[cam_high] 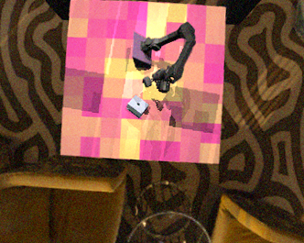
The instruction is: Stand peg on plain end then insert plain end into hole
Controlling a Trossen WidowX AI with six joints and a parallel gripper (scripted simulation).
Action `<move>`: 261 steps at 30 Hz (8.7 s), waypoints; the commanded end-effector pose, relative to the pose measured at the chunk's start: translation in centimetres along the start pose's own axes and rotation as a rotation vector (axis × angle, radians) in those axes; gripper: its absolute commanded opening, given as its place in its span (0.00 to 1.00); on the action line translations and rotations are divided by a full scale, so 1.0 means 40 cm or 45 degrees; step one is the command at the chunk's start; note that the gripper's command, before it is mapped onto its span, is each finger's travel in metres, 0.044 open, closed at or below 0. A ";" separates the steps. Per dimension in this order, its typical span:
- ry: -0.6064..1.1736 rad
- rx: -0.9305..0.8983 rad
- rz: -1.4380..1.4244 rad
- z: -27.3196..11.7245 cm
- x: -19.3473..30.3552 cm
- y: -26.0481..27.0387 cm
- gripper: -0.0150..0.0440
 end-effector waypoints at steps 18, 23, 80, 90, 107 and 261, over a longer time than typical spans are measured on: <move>-0.045 -0.652 0.495 0.124 -0.089 0.022 1.00; -0.018 -0.806 0.629 0.152 -0.108 0.030 1.00; 0.056 -1.059 0.871 0.331 -0.214 0.118 1.00; 0.056 -1.061 0.870 0.341 -0.220 0.126 0.78; 0.056 -1.061 0.870 0.341 -0.220 0.126 0.42; -1.248 -0.193 1.372 0.233 0.053 0.427 0.34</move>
Point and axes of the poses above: the point midway between the two fingers, 35 mm back from their tips, its own z axis out along the fingers, its own y axis across the jaws, x = y × z, the point moved 10 cm from there along -z, back along the fingers, and after that the axes turned 8 degrees about -z, right-handed, at the moved point
